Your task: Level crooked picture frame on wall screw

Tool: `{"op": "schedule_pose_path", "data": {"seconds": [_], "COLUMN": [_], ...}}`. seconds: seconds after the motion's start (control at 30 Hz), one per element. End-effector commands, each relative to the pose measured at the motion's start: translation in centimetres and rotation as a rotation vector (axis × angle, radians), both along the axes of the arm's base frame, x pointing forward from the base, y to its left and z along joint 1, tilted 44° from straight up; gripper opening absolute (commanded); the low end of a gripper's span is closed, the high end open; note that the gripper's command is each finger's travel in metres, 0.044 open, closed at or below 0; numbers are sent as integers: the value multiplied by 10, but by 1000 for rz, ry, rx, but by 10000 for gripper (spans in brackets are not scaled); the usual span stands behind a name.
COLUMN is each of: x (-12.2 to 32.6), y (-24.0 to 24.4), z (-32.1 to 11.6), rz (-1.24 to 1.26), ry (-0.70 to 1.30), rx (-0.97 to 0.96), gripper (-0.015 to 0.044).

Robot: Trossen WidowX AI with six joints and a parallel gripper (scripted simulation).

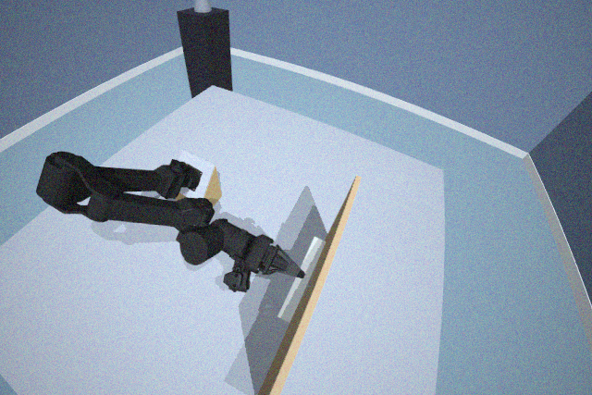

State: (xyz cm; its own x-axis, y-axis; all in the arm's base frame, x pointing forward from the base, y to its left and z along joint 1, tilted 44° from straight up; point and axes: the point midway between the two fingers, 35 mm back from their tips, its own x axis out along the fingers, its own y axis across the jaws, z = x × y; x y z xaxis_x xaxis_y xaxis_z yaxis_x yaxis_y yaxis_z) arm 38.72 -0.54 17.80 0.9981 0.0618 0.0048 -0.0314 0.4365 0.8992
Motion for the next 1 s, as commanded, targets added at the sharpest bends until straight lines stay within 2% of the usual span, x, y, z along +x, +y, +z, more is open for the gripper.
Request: {"op": "schedule_pose_path", "data": {"seconds": [0.0, 0.97], "x": [0, 0], "y": [0, -1], "z": [0, -2], "rz": [-1, -2], "ry": [-4, -15], "rx": [-39, -206], "gripper": [0, 0]}}
